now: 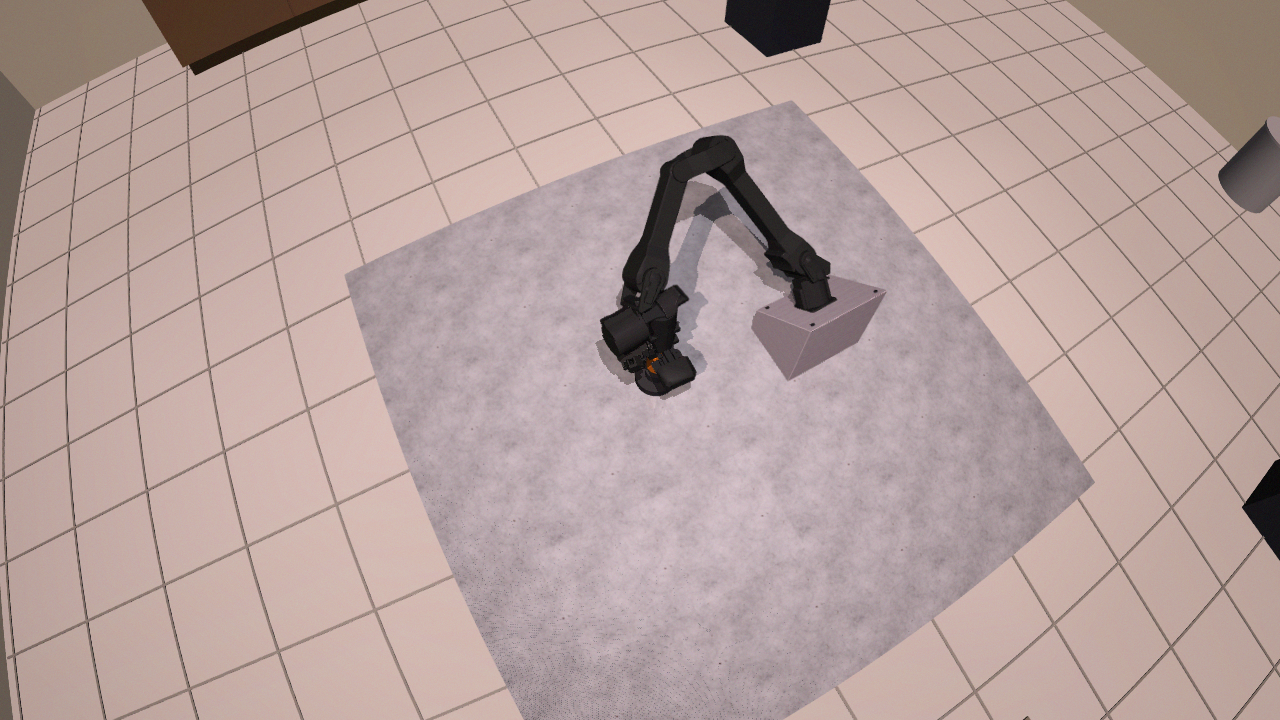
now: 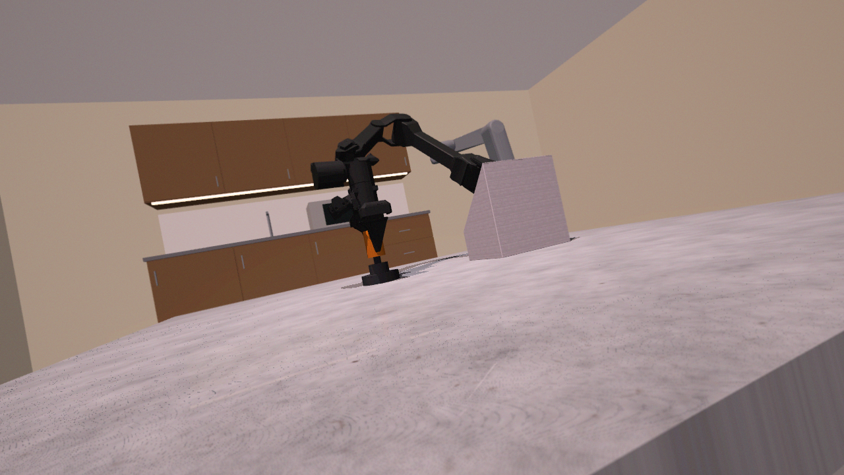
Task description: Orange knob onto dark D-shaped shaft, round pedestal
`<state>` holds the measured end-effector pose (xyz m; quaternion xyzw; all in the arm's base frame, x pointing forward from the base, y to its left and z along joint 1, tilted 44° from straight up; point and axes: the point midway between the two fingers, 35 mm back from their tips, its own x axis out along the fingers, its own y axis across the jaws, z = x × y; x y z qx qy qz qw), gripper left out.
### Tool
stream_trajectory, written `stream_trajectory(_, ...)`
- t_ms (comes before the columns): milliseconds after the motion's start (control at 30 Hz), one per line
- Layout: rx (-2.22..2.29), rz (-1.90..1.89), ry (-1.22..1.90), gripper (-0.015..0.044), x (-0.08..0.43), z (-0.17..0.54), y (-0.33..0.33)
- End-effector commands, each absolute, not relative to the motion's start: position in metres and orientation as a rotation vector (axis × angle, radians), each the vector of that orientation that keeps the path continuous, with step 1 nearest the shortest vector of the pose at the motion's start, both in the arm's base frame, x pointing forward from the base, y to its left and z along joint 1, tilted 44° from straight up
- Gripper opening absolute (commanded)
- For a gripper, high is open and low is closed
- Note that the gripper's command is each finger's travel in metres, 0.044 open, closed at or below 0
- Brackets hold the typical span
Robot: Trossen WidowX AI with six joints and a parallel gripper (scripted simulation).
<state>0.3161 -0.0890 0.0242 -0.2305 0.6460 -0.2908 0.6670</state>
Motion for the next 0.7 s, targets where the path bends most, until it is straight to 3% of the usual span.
stream_trajectory(0, -0.527, -0.655, 1.461, 0.0000, 0.3155, 0.0241, -0.0899)
stream_trajectory(667, -0.558, -0.627, 1.476, 0.0000, 0.3181, 0.0265, -0.0876)
